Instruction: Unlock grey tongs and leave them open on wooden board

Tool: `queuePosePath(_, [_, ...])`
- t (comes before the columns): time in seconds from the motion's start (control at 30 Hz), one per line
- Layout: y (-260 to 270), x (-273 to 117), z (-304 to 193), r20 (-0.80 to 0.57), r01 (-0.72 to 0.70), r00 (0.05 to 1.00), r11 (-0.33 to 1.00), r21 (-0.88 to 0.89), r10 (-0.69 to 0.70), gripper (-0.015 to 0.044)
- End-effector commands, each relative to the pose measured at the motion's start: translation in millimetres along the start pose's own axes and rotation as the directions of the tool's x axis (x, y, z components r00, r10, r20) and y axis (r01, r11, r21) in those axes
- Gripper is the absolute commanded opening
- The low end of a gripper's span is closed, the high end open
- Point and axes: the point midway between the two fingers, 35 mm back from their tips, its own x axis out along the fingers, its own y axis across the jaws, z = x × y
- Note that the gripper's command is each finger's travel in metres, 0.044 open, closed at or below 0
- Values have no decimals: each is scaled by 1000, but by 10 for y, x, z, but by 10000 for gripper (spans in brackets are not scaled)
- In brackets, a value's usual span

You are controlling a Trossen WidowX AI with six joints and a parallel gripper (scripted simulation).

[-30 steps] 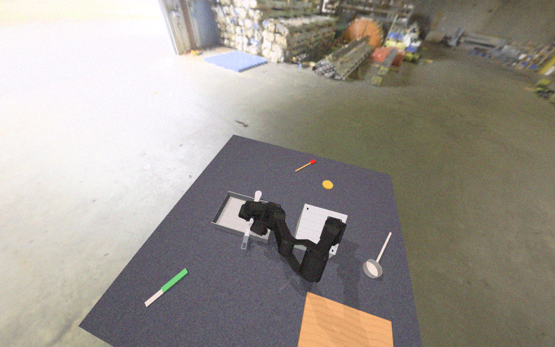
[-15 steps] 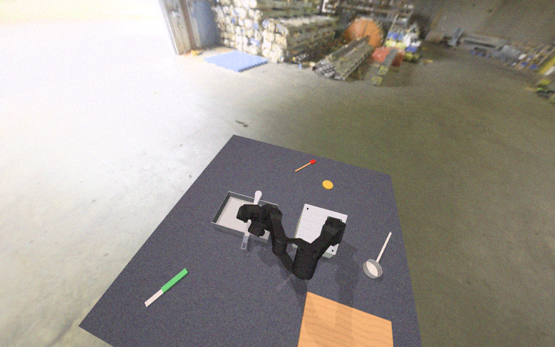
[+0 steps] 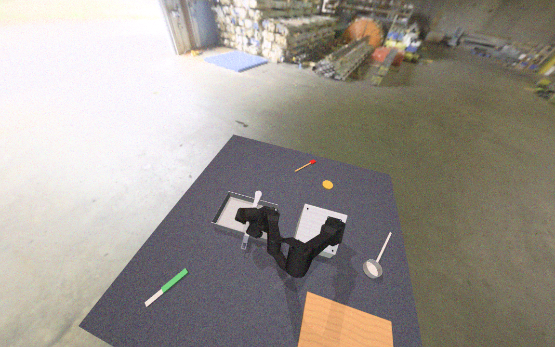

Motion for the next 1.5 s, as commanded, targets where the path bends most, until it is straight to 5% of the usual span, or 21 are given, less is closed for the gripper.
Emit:
queuePosePath(0.0, [-14, 78, 11, 0, 6, 1000, 1000, -2, -6, 260])
queuePosePath(0.13, [-8, 119, 13, 1, 6, 1000, 1000, -2, -6, 260])
queuePosePath(0.37, [11, 76, 4, 1, 0, 1000, 1000, 0, 0, 76])
queuePosePath(0.6, [11, 76, 4, 1, 0, 1000, 1000, 0, 0, 30])
queuePosePath(0.83, [-38, 6, -1, 0, 0, 1000, 1000, -1, 0, -150])
queuePosePath(1.03, [-339, -579, 1, -2, 6, 1000, 1000, -4, -6, -150])
queuePosePath(1.47, [-351, -604, -1, -3, 0, 1000, 1000, -4, 0, -150])
